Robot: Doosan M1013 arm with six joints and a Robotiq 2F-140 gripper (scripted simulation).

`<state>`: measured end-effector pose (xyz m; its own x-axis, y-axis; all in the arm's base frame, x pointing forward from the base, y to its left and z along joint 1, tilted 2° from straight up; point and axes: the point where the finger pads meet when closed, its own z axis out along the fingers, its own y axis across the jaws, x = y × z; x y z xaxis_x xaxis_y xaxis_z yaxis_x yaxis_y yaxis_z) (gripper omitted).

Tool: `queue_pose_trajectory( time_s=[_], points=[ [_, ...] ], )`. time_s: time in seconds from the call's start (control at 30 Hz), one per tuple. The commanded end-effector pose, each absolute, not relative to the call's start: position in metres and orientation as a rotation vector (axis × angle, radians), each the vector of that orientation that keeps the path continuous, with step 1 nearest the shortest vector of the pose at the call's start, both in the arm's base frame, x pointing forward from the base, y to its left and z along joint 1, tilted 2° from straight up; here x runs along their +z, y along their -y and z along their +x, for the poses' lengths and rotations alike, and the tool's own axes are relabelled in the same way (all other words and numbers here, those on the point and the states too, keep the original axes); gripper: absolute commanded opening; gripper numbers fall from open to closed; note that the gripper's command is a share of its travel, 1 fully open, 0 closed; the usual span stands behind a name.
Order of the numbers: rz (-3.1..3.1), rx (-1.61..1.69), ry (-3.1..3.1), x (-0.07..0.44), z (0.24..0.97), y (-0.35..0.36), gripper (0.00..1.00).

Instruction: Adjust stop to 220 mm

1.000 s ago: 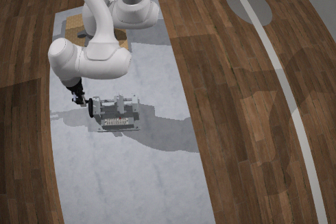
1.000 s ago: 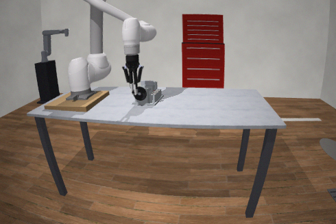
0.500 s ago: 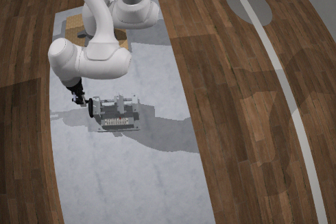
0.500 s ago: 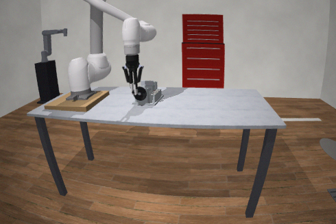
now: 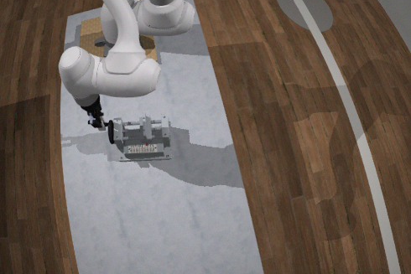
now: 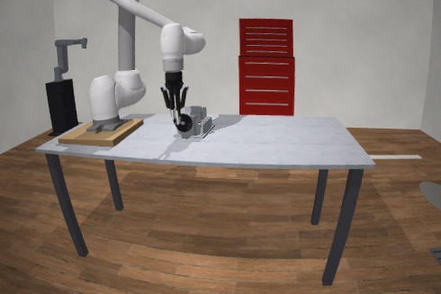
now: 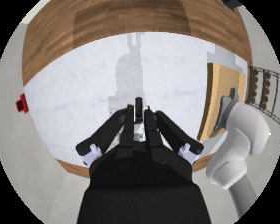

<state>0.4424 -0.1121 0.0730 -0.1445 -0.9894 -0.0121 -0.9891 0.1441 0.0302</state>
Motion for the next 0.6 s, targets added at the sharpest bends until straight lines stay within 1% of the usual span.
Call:
queue_pose_trajectory(
  time_s=[0.0,0.57],
  points=[
    [2.048,-0.046,2.369,0.0739,0.4436,0.1123,0.04],
    [2.048,-0.046,2.369,0.0763,0.4474,0.1128,0.04]
  ],
)
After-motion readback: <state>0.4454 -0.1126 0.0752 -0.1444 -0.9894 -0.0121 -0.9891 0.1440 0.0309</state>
